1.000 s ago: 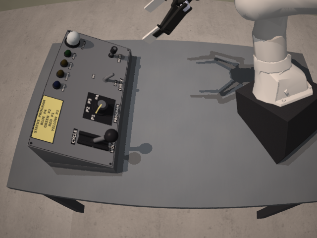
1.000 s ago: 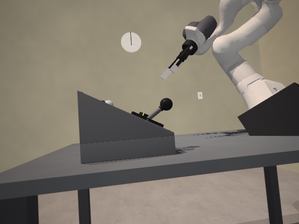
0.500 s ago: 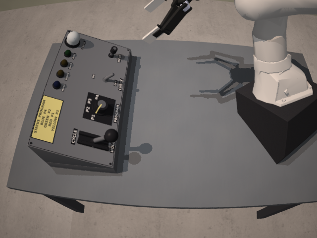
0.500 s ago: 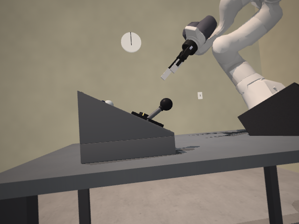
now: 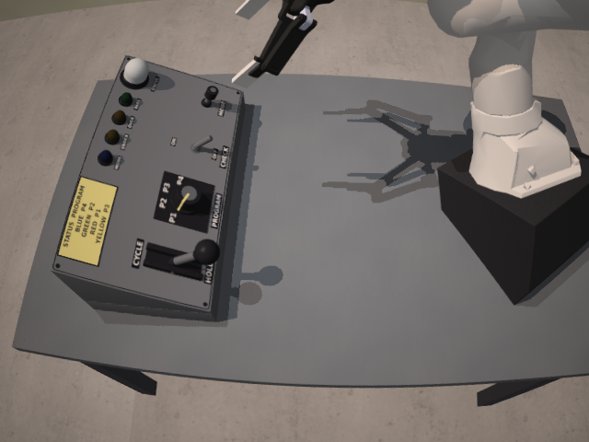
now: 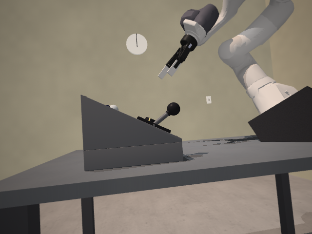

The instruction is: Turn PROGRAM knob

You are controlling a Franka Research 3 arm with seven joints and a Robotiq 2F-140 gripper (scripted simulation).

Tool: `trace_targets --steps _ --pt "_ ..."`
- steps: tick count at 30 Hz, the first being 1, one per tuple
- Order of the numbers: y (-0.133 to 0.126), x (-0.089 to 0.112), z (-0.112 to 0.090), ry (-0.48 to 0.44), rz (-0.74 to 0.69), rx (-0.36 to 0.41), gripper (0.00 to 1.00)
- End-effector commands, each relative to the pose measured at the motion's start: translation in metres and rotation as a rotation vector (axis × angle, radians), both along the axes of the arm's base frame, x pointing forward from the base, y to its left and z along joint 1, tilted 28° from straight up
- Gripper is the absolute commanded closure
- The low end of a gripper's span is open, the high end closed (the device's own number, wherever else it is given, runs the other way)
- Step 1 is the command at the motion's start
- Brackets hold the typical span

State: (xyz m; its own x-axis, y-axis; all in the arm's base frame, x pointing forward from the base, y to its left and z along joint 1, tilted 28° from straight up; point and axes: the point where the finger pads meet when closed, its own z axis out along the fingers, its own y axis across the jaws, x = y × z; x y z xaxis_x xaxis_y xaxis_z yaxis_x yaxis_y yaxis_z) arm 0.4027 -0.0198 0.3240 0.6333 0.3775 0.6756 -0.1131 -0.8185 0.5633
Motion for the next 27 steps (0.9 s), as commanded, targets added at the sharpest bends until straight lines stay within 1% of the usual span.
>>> trace_targets --steps 1,2,3,5,7,8,10,11,13,27 --pt "0.038 0.034 -0.032 0.010 -0.082 0.137 0.00" --pt "0.038 0.034 -0.032 0.010 -0.082 0.137 0.00" --pt "0.049 0.044 -0.046 0.031 -0.091 0.148 0.00" --pt "0.049 0.044 -0.046 0.031 -0.091 0.148 0.00" --pt "0.070 0.061 -0.076 0.074 -0.108 0.174 0.00" --pt "0.070 0.061 -0.076 0.074 -0.108 0.174 0.00" --pt "0.086 0.070 -0.103 0.110 -0.121 0.199 0.00" --pt "0.091 0.073 -0.112 0.123 -0.126 0.209 0.00" --pt "0.097 0.076 -0.122 0.137 -0.131 0.219 0.00" --pt "0.098 0.076 -0.124 0.139 -0.132 0.221 0.00"
